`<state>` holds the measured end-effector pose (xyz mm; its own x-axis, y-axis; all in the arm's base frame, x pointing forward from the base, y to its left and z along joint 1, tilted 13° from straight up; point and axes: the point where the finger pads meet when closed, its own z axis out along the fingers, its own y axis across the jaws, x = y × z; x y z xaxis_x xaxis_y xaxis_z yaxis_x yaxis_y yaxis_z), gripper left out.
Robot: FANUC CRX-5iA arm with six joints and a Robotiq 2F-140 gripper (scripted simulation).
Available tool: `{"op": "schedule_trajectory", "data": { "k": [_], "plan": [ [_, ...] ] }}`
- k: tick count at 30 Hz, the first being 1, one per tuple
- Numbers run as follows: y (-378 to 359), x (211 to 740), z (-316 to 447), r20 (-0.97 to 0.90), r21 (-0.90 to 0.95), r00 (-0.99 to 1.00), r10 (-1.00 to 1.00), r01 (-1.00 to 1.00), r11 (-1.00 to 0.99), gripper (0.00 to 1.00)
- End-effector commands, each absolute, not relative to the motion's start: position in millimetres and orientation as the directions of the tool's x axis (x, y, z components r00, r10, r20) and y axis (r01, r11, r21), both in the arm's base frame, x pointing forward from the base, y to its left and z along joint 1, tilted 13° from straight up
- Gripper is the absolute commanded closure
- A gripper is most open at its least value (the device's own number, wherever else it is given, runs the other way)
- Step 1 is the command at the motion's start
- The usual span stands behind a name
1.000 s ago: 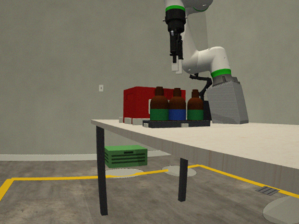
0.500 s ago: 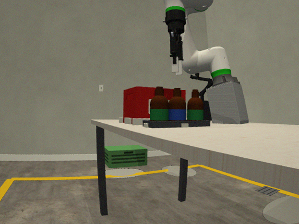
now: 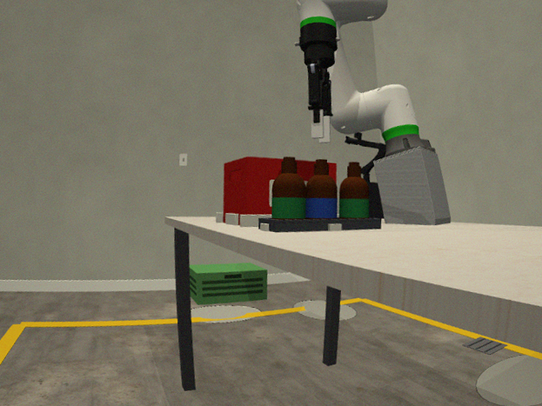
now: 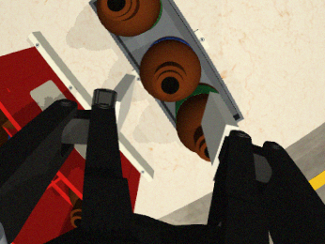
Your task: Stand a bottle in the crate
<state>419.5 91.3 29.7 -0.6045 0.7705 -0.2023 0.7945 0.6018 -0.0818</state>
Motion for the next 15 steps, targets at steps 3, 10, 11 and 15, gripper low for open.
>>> {"op": "schedule_trajectory", "data": {
  "k": [3,10,11,15],
  "plan": [
    [90.0,420.1,23.2,-0.202,-0.081,-0.604,0.771,0.794,0.602,0.62],
    [88.1,420.7,14.2,-0.202,-0.081,-0.604,0.771,0.794,0.602,0.62],
    [87.8,420.8,13.2,-0.202,-0.081,-0.604,0.771,0.794,0.602,0.62],
    [87.2,421.0,10.3,-0.202,-0.081,-0.604,0.771,0.794,0.602,0.62]
  ]
}}
